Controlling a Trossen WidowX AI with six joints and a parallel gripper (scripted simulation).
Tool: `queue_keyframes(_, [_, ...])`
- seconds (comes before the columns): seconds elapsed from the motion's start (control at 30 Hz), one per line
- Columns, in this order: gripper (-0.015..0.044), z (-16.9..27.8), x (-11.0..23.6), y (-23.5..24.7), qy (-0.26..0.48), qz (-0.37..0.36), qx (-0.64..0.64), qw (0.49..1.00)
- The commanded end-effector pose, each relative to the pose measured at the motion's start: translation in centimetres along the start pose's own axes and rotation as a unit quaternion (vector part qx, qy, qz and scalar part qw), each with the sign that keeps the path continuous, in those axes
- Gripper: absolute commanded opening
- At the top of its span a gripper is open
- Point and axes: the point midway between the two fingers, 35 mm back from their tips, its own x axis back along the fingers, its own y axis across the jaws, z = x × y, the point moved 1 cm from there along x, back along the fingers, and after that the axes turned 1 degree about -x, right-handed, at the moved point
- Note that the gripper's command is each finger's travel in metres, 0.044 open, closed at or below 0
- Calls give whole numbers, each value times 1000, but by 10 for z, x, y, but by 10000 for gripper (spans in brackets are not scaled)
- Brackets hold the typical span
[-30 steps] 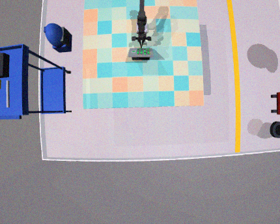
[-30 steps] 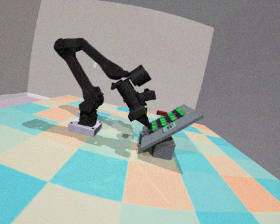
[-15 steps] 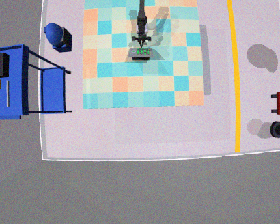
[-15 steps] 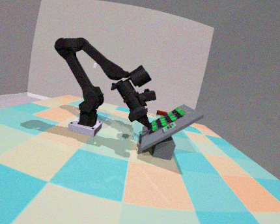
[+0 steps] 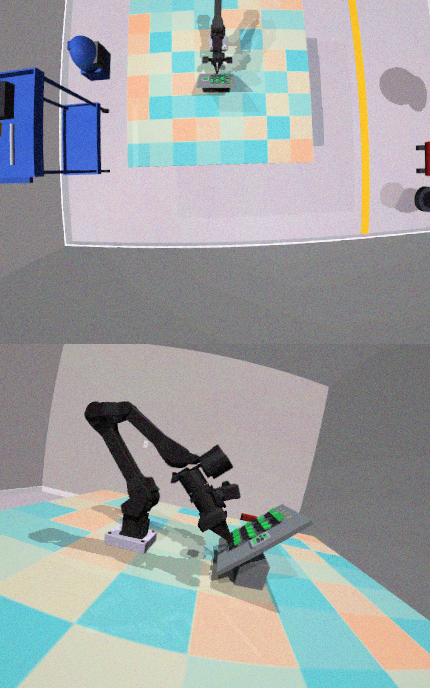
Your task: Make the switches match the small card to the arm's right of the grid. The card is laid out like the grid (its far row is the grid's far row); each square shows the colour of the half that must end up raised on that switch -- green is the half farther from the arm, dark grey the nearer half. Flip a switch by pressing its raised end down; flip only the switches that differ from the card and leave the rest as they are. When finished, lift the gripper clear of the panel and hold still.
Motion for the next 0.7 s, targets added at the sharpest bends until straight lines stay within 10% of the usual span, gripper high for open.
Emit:
queue_keyframes(0.0, [0, 1, -1, 0, 1, -1, 2, 1000])
queue_keyframes(0.67, [0, -43, 69, 9, 15, -1, 6, 1000])
